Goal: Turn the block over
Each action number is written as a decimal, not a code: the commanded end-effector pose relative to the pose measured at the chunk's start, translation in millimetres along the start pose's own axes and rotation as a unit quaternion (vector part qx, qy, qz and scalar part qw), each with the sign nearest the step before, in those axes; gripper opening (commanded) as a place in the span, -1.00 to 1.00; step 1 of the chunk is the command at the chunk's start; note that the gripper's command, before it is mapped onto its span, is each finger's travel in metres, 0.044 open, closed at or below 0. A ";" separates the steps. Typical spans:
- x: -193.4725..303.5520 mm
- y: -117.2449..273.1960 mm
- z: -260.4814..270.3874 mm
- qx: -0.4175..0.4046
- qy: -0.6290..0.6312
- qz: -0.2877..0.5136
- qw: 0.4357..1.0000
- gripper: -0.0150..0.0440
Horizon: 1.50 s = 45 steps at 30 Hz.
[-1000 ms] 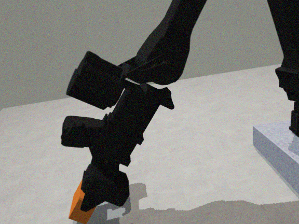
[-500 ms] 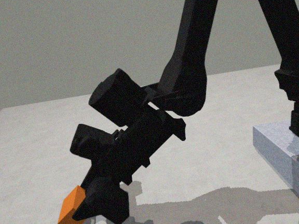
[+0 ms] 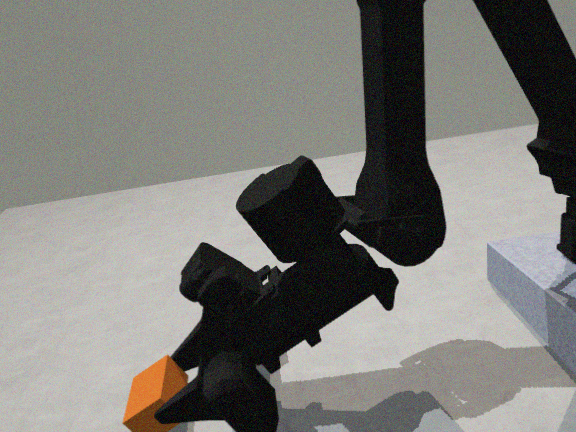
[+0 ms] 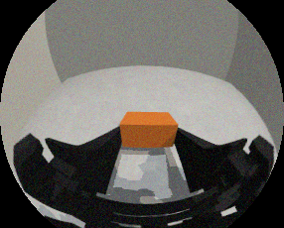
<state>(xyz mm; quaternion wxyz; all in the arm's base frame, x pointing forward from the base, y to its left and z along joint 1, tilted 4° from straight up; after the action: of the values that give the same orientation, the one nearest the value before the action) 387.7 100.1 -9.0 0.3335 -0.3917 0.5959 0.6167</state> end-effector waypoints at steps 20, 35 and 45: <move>3.2 8.9 -2.8 0.003 0.003 -0.033 0.999 -0.40; 3.2 8.9 -2.8 0.003 0.003 -0.033 0.999 0.93; 3.2 8.9 -2.8 0.003 0.003 -0.033 0.999 1.00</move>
<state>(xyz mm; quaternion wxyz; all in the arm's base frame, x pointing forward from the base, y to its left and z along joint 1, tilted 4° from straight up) 379.4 97.5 -7.1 0.3543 -0.4116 0.5823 0.6049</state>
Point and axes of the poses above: the point midway between the two fingers, 35 mm back from their tips, its own y axis back along the fingers, its own z axis across the jaws, x = y × z, the point moved 2 cm from there along y, back along the fingers, and after that the axes turned 2 degrees about -y, right-handed, at the moved point
